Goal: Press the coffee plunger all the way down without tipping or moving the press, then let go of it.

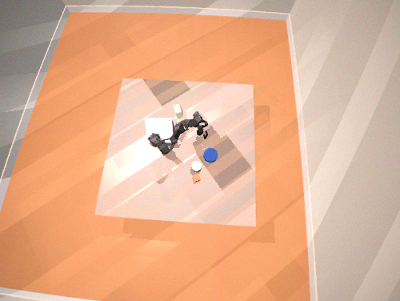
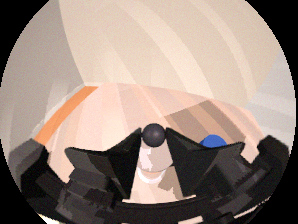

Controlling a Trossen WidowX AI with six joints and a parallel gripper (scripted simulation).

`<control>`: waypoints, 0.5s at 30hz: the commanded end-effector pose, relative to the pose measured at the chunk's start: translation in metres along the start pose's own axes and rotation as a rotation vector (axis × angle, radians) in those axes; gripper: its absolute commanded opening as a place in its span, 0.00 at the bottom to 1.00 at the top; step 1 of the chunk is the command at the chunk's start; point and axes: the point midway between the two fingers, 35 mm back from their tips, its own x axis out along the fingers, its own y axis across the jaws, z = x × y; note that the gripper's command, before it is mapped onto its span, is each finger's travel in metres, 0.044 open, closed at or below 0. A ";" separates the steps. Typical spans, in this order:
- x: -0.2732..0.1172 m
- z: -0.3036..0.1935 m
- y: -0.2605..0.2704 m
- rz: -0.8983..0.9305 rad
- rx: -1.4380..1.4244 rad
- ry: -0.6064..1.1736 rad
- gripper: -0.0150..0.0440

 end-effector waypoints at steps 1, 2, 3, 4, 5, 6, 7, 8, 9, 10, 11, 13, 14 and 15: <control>0.000 0.000 0.000 0.000 0.000 0.000 0.46; 0.000 0.000 0.000 0.000 0.000 0.000 0.46; 0.000 0.000 0.000 0.000 0.000 0.000 0.46; 0.000 0.000 0.000 0.000 0.000 0.000 0.46; 0.000 0.000 0.000 0.000 0.000 0.000 0.51; 0.000 0.000 0.000 0.000 0.000 0.000 0.55; 0.000 0.000 0.000 0.000 0.000 0.000 0.60; 0.000 0.000 0.000 0.000 0.000 0.000 0.64; 0.000 0.000 0.000 0.000 0.000 0.000 0.69; 0.000 0.000 0.000 0.000 0.000 0.000 0.73; 0.000 0.000 0.000 0.000 0.000 0.000 0.78; 0.000 0.000 0.000 0.000 0.000 0.000 0.87; 0.000 0.000 0.000 0.000 0.000 0.000 0.91; 0.000 0.000 0.000 0.000 0.000 0.000 0.95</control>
